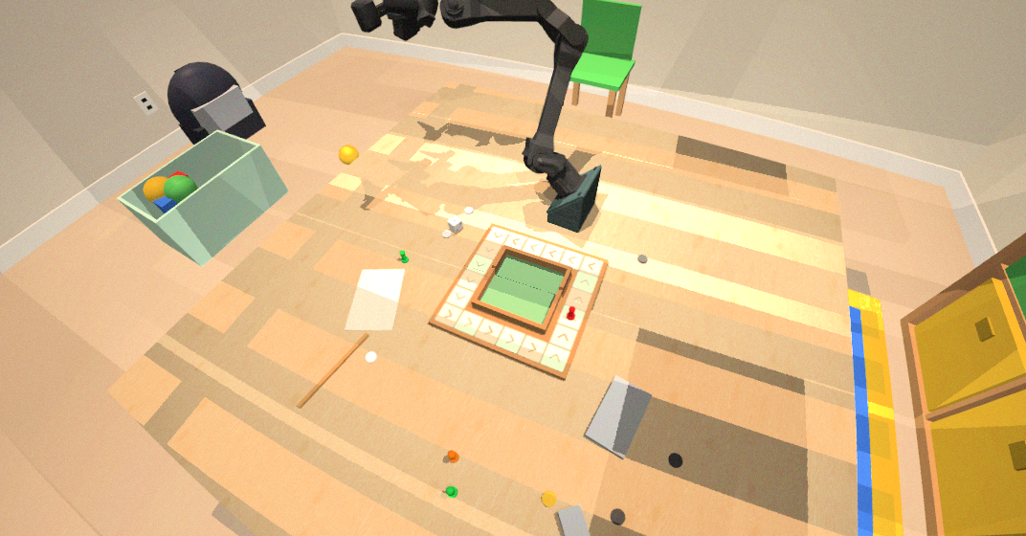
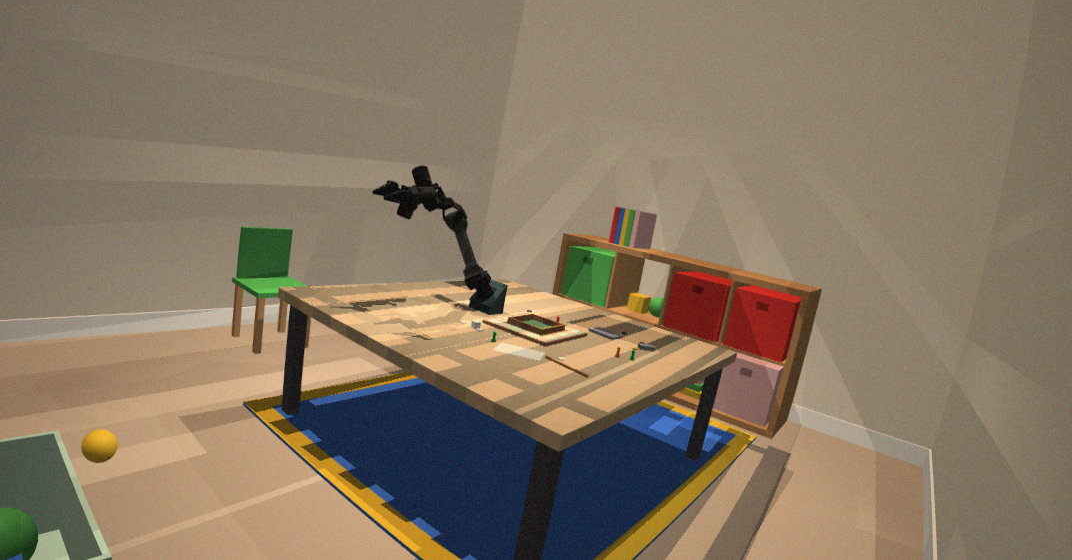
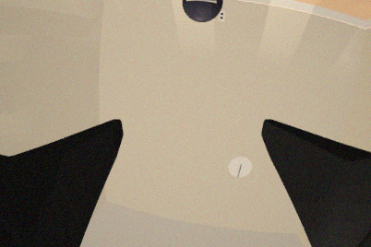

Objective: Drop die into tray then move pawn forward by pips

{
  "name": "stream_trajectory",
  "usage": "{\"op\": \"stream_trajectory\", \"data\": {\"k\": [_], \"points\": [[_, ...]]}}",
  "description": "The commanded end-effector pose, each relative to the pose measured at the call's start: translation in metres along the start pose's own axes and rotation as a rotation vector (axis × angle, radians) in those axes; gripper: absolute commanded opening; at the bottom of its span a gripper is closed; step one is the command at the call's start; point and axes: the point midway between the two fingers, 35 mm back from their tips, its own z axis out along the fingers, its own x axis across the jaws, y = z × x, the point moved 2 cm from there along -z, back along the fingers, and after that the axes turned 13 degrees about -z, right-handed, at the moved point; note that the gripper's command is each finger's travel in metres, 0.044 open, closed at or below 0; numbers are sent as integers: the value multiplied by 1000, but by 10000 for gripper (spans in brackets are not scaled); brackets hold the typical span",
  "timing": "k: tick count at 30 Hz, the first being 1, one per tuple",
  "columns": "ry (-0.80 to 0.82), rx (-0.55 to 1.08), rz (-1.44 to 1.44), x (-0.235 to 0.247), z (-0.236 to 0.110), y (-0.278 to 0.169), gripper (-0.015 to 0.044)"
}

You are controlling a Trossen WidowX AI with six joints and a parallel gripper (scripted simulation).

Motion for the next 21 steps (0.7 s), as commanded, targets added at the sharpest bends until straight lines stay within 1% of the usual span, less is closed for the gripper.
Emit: {"op": "stream_trajectory", "data": {"k": [1, 3, 5, 7, 10, 13, 17, 21], "points": [[-7, -4, -14, -2, 0, 1, 374], [-68, -31, -124, -22, 4, 10, 321], [-165, -62, -294, -52, 6, 24, 275], [-266, -80, -465, -81, 5, 38, 275], [-383, -83, -656, -113, 0, 54, 275], [-535, -61, -908, -149, -11, 75, 275], [-748, 20, -1249, -194, -33, 103, 275], [-934, 139, -1538, -226, -58, 128, 275]]}}
